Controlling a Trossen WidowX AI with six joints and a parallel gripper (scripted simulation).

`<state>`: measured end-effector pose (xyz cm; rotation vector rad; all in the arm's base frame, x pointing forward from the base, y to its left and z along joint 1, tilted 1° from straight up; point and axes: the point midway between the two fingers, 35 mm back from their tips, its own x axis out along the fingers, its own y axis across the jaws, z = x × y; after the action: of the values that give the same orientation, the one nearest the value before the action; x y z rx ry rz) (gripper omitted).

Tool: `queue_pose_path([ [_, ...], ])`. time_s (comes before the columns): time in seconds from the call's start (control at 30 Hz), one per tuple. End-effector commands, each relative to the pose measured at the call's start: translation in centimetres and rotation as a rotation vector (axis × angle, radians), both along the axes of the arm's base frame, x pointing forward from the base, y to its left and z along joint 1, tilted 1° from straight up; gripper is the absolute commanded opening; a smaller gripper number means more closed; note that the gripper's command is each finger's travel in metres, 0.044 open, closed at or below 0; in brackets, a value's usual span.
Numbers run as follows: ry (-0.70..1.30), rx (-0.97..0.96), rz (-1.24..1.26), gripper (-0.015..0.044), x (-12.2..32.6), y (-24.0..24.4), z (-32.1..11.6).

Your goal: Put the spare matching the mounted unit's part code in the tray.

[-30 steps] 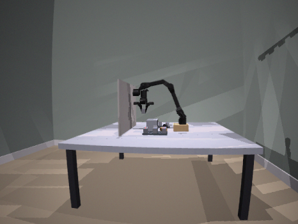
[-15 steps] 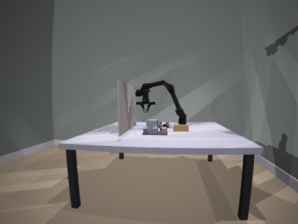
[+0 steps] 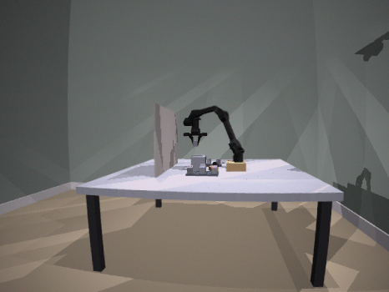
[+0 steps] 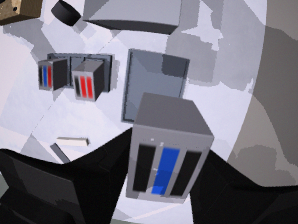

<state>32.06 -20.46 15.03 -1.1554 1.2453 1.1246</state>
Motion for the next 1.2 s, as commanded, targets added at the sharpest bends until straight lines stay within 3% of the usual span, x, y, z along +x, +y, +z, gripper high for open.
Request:
queue_pose_path([
  [0.0, 0.004, -0.002, 0.008, 0.0000, -0.9, -1.5, 0.0],
  [1.17, 0.004, -0.002, 0.008, 0.0000, -0.4, -2.0, -2.7],
])
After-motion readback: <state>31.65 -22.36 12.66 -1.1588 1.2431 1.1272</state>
